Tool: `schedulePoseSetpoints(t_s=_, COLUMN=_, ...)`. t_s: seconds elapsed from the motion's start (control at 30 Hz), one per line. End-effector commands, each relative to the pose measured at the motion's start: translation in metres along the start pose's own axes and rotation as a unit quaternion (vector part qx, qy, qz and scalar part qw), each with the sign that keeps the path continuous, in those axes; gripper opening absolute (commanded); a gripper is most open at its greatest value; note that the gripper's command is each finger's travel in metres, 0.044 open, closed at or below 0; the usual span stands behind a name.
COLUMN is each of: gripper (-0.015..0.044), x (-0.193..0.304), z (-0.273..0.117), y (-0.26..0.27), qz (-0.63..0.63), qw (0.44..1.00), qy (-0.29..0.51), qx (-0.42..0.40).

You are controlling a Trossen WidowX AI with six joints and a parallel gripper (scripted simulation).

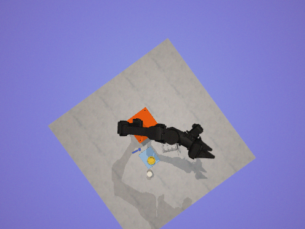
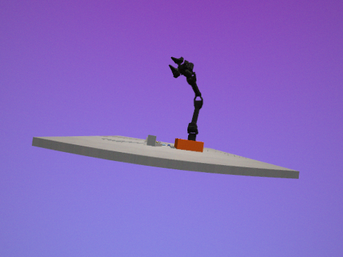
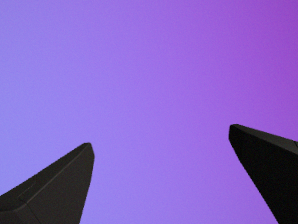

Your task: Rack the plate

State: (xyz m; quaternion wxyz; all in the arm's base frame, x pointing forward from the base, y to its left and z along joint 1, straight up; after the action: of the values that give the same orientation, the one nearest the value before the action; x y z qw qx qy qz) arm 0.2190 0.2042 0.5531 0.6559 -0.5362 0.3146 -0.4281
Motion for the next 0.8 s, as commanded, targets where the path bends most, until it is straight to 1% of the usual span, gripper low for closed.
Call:
schedulePoseSetpoints(t_s=0.0, gripper=0.04, x=0.006, z=0.015, y=0.027, qz=0.006, qw=0.999, qy=0.012, qx=-0.039)
schedulePoseSetpoints(t_s=0.3, gripper=0.04, x=0.032, z=0.04, y=0.081, qz=0.037, qw=0.991, qy=0.056, qx=-0.12)
schedulePoseSetpoints(t_s=0.5, gripper=0.04, x=0.051, z=0.05, y=0.113, qz=0.049, qw=0.983, qy=0.073, qx=-0.161)
schedulePoseSetpoints(t_s=0.77, gripper=0.04, x=0.081, z=0.059, y=0.161, qz=0.084, qw=0.962, qy=0.119, qx=-0.23)
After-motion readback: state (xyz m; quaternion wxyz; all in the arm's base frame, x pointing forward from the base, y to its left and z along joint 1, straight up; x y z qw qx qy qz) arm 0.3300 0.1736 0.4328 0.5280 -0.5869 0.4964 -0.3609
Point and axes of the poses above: the point midway between the two fingers, 35 mm back from their tips, its own z axis out along the fingers, its own y axis across the jaws, x = y × z, the point moved 6 cm from there along -z, back along the fingers, and after that the axes turned 15 degrees about -z, right-handed, at the moved point
